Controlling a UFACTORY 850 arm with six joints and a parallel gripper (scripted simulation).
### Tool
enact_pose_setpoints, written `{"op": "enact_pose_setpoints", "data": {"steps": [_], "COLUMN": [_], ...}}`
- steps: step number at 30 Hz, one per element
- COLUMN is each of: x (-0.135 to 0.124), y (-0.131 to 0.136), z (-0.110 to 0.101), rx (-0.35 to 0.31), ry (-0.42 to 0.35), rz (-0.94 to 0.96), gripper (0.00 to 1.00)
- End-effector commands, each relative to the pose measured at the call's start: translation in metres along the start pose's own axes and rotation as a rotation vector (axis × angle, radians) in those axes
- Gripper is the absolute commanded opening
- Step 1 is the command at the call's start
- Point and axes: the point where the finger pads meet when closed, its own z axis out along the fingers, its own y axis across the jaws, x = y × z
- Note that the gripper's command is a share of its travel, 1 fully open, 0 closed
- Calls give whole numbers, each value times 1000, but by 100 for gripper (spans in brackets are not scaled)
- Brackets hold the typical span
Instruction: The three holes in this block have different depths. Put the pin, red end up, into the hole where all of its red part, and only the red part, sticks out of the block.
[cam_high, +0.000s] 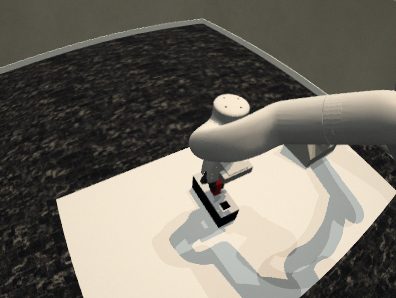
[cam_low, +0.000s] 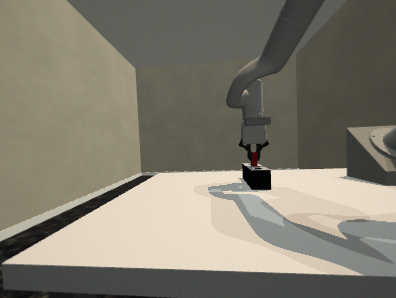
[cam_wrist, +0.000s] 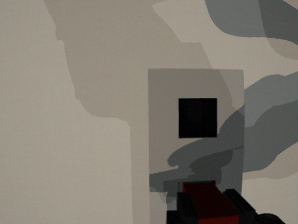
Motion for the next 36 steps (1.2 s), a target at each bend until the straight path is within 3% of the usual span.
{"op": "enact_pose_setpoints", "data": {"steps": [1,16,17,36], "x": [0,0,0,0], "y": [1,1,0,0], "z": [-1,-1,-1,-1], "rx": [-1,-1,1,1], "ry": [0,0,1,1], "rz": [0,0,0,1], "gripper": [0,0,100,100]}}
